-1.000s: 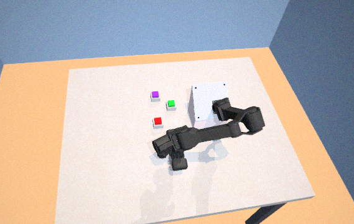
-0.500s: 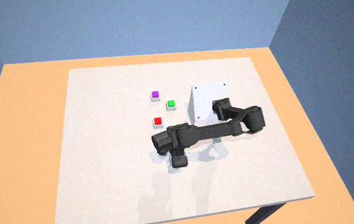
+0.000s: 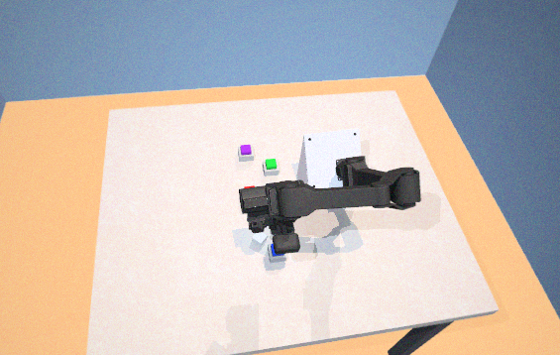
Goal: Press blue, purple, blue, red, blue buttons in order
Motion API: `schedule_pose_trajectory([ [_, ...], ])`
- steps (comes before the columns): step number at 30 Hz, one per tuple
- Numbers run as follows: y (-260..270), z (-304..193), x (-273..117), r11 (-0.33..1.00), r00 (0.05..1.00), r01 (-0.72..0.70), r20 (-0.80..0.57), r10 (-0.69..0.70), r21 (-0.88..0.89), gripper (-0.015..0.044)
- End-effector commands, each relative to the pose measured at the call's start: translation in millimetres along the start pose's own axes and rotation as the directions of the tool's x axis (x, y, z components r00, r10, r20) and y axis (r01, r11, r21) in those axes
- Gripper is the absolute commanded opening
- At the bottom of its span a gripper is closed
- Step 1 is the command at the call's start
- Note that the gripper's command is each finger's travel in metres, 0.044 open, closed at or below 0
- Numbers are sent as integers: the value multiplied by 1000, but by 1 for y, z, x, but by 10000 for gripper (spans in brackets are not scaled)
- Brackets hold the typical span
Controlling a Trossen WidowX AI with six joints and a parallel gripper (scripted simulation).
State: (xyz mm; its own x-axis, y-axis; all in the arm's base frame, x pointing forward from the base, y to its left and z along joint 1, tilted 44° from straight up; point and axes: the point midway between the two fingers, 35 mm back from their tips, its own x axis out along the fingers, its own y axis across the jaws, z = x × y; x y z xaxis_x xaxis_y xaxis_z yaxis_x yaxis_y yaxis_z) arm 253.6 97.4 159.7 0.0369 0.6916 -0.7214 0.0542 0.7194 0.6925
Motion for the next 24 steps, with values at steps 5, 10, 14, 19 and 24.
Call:
schedule_pose_trajectory([
  [5, -59, 34, -9, 995, 999, 42, 15, -43, 85, 20],
  [10, -105, 55, -14, 993, 998, 61, 17, -63, 98, 20],
  [14, -165, 73, -19, 994, 997, 72, 13, -74, 79, 20],
  [19, -247, 78, -21, 996, 998, 67, 4, -67, 52, 20],
  [24, -329, 62, -14, 999, 999, 40, -2, -40, 19, 20],
])
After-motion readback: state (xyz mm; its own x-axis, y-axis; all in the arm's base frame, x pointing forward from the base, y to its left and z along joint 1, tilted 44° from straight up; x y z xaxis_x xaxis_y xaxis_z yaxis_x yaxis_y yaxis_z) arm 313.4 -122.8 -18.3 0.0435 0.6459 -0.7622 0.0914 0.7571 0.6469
